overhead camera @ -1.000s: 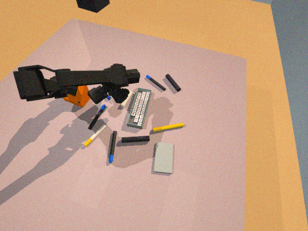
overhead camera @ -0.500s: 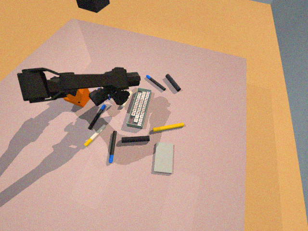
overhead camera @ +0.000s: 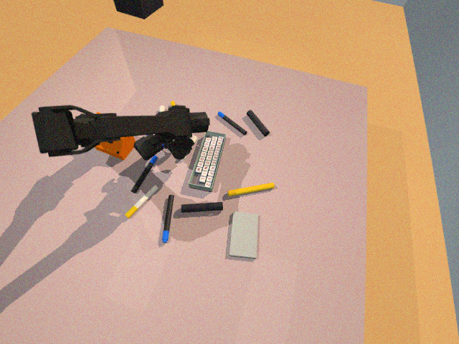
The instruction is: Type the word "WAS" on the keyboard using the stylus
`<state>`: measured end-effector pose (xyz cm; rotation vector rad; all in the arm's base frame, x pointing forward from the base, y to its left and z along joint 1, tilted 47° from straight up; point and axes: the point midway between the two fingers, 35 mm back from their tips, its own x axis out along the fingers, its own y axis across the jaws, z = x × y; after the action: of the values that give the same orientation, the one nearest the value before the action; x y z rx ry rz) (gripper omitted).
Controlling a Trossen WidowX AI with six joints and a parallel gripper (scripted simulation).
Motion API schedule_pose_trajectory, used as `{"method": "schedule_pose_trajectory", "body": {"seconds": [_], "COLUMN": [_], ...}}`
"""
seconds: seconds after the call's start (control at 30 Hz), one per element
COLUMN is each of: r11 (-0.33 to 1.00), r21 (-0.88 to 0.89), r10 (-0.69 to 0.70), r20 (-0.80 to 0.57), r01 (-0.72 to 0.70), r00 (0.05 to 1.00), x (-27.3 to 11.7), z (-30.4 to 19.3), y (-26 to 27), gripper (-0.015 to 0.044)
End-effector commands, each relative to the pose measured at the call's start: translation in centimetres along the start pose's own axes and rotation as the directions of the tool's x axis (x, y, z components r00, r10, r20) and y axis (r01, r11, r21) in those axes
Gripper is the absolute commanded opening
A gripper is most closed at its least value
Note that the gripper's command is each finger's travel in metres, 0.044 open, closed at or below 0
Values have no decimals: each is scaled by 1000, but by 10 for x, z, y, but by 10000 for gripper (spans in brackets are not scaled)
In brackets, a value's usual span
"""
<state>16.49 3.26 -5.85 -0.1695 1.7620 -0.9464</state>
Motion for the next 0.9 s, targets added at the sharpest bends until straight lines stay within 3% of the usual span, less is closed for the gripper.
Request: {"method": "schedule_pose_trajectory", "body": {"seconds": [0.0,0.33,0.47,0.6,0.87], "r11": [1000,1000,1000,1000,1000], "r21": [-6,-6,0,0,-2], "r10": [-4,-5,-2,-2,0], "r20": [2,2,-1,-1,-3], "r01": [4,5,2,2,0], "r00": [1000,1000,1000,1000,1000], "x": [4,11,9,8,-26], "z": [1,5,5,4,-15], "y": [-1,-1,0,0,1], "gripper": [150,150,45,0,0]}}
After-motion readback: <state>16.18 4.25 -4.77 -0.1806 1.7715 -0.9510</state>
